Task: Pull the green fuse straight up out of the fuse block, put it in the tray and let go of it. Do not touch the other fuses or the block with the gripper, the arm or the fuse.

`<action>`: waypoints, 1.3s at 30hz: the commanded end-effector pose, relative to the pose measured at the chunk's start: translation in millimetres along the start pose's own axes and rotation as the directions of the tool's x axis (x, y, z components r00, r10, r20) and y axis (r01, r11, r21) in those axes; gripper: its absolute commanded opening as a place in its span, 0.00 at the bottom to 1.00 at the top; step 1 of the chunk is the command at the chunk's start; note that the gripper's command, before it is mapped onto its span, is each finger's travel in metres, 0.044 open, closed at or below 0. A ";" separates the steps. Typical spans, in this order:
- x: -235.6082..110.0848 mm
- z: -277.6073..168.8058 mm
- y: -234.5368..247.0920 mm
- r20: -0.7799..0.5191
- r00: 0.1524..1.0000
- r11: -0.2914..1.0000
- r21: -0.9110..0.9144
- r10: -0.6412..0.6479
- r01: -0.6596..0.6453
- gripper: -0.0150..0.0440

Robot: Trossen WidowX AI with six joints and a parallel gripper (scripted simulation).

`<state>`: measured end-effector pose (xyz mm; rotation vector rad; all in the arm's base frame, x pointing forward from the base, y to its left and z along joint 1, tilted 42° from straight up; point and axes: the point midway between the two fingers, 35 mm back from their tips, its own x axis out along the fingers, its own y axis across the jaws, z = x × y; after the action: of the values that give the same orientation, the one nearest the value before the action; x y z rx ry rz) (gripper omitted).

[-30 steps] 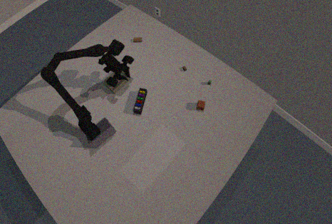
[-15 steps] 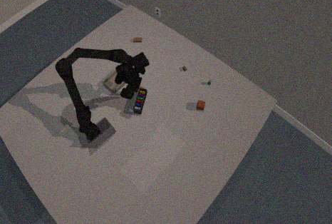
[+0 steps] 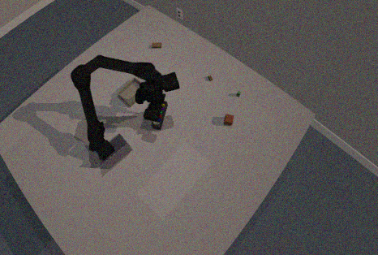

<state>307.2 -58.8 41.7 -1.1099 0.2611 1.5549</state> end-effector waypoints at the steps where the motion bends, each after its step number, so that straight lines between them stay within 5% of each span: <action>1: 2.6 -0.2 0.8 0.010 1.000 1.000 -0.005 -0.005 0.005 0.38; 39: 31.2 0.0 0.7 0.011 1.000 1.000 -0.005 -0.006 0.006 0.38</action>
<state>309.2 -39.9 18.3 -1.1117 0.2471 1.5603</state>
